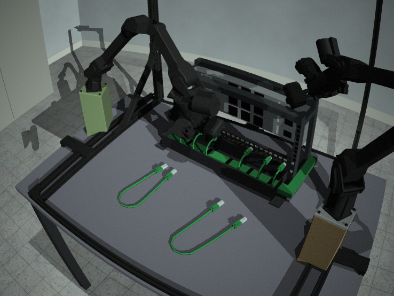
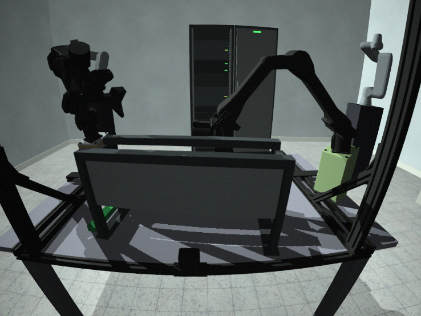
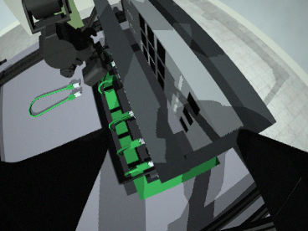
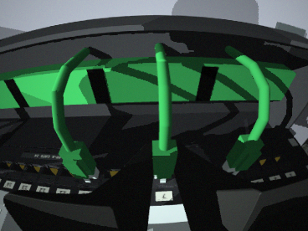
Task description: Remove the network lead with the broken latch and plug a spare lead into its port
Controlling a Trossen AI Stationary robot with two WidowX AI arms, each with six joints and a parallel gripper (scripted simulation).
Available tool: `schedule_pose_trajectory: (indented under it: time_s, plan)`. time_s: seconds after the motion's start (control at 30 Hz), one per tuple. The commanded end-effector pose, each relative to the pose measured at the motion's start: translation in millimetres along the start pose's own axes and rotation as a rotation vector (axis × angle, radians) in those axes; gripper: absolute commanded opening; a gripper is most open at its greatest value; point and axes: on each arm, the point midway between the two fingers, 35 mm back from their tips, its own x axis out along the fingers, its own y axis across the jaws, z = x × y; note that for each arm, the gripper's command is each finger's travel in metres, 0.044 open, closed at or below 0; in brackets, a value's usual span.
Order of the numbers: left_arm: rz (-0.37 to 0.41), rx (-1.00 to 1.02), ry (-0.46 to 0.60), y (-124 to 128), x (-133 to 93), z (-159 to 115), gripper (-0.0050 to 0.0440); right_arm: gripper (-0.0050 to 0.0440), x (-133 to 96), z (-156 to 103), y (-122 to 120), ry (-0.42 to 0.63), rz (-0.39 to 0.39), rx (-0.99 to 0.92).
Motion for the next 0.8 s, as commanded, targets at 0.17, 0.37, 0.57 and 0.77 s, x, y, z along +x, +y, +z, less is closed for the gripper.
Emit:
schedule_pose_trajectory:
  time_s: [0.17,0.37,0.57,0.77]
  plan:
    - [0.000,0.000,0.000,0.0,0.0,0.0,0.0440,0.0055,0.0,0.0,0.0,0.000,0.000,0.000]
    - [0.000,0.000,0.000,0.0,0.0,0.0,0.0440,0.0055,-17.0,36.2,-0.1,0.000,0.000,0.000]
    - [0.000,0.000,0.000,0.0,0.0,0.0,0.0440,0.0055,-17.0,36.2,-0.1,0.000,0.000,0.000]
    - [0.000,0.000,0.000,0.0,0.0,0.0,0.0440,0.0055,-17.0,36.2,-0.1,0.000,0.000,0.000]
